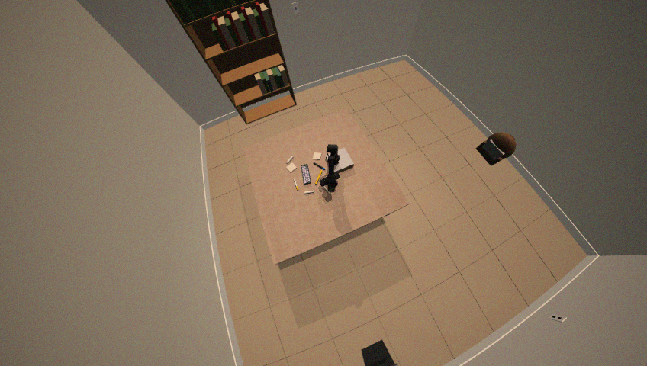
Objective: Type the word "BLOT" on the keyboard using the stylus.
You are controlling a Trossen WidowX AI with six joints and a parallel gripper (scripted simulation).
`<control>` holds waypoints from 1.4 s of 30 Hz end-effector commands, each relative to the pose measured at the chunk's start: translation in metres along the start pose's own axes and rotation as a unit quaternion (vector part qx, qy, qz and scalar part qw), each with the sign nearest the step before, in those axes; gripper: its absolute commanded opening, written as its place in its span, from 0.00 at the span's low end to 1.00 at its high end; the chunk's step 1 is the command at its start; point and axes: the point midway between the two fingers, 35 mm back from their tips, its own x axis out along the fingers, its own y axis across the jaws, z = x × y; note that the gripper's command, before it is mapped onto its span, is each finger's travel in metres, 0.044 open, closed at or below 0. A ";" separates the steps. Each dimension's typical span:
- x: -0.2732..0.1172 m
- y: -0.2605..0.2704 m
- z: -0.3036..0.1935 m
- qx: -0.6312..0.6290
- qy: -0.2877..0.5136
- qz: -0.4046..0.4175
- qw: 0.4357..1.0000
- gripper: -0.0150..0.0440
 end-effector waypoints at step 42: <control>-0.027 0.000 -0.015 -0.001 0.001 -0.001 1.000 0.48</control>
